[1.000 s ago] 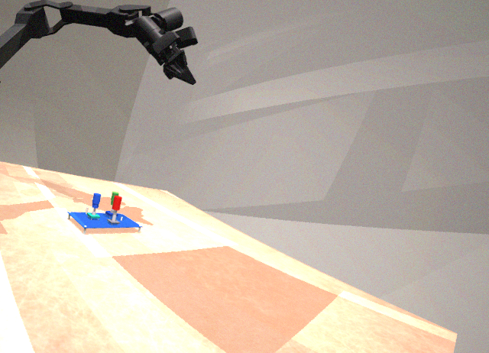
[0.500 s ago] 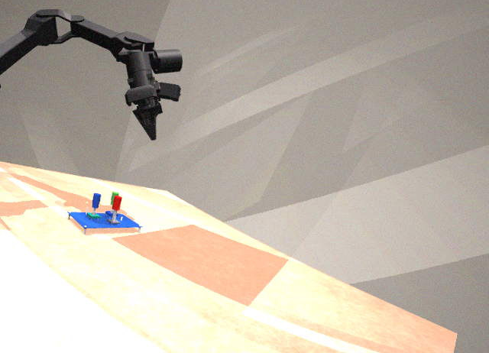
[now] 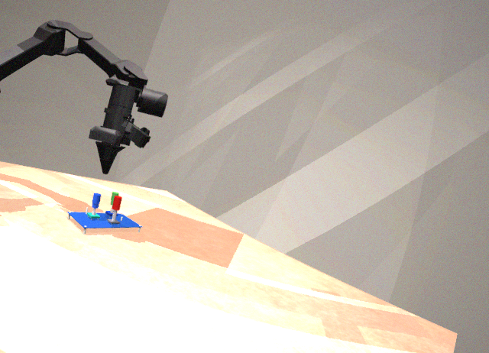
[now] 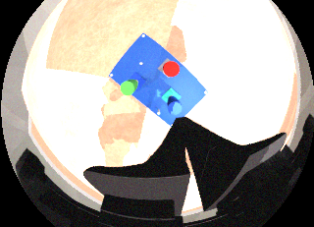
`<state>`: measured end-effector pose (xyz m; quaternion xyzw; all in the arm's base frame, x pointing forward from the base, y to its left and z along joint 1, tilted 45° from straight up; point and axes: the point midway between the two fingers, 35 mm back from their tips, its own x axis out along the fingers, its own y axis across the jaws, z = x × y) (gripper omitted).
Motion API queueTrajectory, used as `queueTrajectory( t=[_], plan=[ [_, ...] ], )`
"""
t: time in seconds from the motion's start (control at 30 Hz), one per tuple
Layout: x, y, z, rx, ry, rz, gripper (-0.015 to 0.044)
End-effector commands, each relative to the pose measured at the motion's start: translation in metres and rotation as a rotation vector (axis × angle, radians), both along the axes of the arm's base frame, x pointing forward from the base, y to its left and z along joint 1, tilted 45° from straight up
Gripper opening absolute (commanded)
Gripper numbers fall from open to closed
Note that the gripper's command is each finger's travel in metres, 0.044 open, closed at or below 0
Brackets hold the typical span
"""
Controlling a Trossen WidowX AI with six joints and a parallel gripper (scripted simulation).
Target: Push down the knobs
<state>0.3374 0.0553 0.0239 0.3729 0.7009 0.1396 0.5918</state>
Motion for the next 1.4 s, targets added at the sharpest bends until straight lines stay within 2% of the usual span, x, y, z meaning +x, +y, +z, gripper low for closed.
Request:
queueTrajectory(
  t=[0.0, 0.13, 1.37],
  plan=[
    [-0.008, 0.005, -0.003, 0.023, 0.023, 0.02, 0.0],
    [-0.009, 0.019, -0.017, 0.024, 0.023, 0.02, 0.0],
    [-0.01, 0.035, -0.033, 0.025, 0.023, 0.02, 0.0]
  ],
)
